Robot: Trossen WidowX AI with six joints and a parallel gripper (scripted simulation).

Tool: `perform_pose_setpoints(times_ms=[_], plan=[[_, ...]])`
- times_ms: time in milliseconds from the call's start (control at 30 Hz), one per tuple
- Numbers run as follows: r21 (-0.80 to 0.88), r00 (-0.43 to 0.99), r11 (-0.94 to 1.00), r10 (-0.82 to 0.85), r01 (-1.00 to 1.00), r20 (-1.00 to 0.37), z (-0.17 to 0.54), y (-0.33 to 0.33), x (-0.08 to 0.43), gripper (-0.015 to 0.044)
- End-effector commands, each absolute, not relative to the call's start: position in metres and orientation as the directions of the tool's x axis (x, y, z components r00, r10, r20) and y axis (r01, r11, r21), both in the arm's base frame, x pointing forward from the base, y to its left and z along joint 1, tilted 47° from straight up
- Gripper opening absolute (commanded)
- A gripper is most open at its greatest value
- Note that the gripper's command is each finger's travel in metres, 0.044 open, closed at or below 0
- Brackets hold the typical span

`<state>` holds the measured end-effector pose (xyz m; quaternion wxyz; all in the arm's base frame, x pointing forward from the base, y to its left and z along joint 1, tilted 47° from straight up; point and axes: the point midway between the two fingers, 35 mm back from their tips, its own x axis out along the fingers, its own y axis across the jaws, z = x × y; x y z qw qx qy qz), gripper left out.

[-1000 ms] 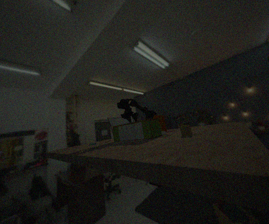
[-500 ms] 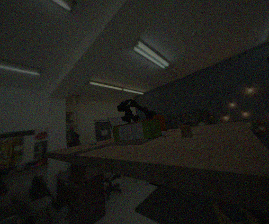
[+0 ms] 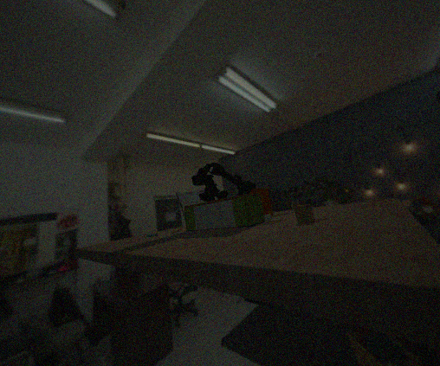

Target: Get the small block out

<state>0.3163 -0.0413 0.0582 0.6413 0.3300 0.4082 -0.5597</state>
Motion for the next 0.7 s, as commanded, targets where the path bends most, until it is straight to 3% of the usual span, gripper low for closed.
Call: perform_pose_setpoints(times_ms=[0,667], plan=[[-0.033,0.04,0.154,-0.448,0.988,-0.893,0.054,-0.037,0.316,0.04],[-0.034,0.038,0.154,-0.446,0.988,-0.894,0.006,0.006,0.307,0.04]])
